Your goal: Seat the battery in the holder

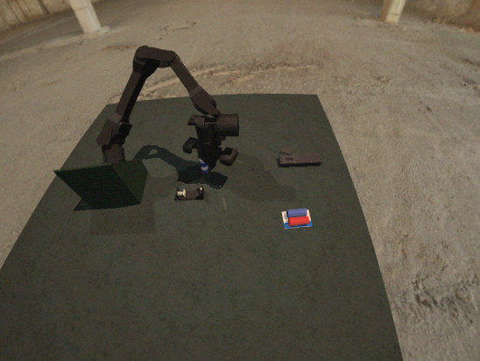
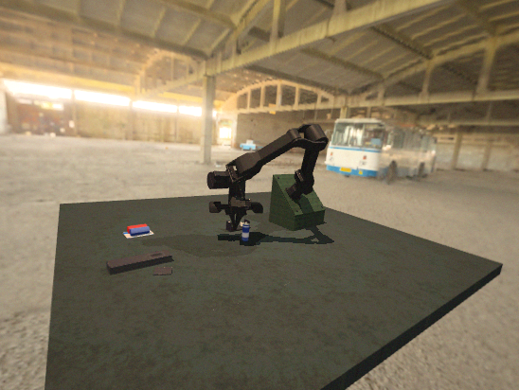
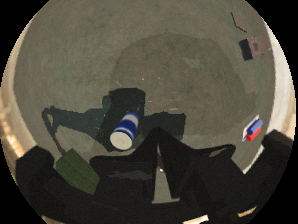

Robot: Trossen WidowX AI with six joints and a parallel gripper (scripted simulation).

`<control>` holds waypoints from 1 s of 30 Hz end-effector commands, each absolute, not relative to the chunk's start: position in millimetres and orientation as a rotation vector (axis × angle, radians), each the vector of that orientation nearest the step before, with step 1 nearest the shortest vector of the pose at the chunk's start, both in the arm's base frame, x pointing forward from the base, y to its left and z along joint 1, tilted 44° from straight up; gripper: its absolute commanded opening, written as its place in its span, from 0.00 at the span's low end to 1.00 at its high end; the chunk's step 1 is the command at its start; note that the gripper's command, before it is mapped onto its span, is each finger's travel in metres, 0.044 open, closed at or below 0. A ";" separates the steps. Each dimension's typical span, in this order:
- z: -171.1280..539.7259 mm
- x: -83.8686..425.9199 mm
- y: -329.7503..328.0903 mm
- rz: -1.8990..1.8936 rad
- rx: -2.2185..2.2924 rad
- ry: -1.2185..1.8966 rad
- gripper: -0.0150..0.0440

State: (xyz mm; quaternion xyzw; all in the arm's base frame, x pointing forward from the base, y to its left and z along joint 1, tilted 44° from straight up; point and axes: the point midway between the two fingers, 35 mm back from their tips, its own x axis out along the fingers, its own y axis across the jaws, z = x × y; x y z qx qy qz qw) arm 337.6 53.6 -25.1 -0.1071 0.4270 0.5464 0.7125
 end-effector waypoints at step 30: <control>-7.5 295.2 73.9 1.206 -0.230 0.940 0.25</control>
